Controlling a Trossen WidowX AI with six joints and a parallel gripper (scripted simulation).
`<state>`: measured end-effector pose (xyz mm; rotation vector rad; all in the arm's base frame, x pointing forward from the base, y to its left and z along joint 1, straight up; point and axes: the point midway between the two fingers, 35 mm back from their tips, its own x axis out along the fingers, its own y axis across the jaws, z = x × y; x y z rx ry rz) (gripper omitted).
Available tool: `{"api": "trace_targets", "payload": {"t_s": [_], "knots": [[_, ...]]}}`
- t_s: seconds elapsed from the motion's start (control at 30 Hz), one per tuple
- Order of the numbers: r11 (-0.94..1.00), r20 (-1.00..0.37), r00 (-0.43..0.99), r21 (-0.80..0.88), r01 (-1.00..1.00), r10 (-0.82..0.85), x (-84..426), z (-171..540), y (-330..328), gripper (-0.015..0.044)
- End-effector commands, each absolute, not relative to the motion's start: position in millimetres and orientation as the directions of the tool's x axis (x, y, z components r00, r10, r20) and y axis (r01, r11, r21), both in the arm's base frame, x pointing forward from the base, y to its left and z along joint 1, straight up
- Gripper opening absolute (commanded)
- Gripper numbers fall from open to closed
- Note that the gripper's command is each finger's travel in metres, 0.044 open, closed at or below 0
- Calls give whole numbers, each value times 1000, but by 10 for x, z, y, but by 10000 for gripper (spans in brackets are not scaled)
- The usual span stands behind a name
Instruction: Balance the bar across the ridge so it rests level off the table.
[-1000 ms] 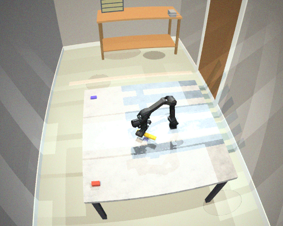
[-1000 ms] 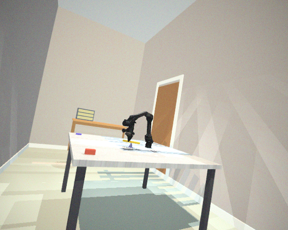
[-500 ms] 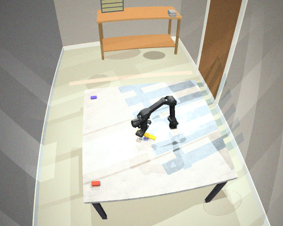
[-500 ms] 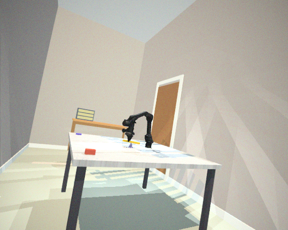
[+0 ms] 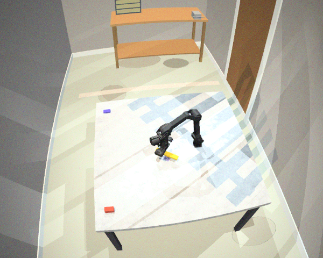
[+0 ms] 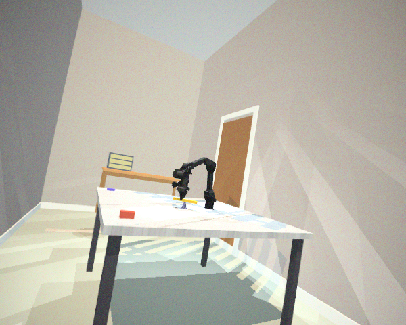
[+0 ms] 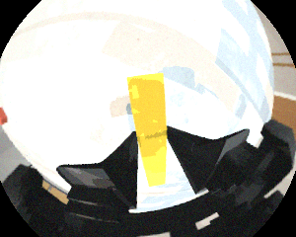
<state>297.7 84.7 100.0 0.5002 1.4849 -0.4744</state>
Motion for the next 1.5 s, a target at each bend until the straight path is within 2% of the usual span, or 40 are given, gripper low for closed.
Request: {"api": "trace_targets", "payload": {"t_s": [0.0, 0.6, 0.93, 1.07, 1.3, 1.47], "knots": [[811, -999, 33, 24, 585, 6, 2976, 999, 847, 172], [811, -999, 33, 24, 585, 6, 2976, 999, 847, 185], [811, -999, 33, 24, 585, 6, 2976, 999, 847, 440], [811, -999, 33, 24, 585, 6, 2988, 1081, 850, 440], [811, -999, 33, 25, 585, 6, 2963, 1917, 843, 440], [811, -999, 33, 25, 585, 6, 2947, 1998, 838, 440]]}}
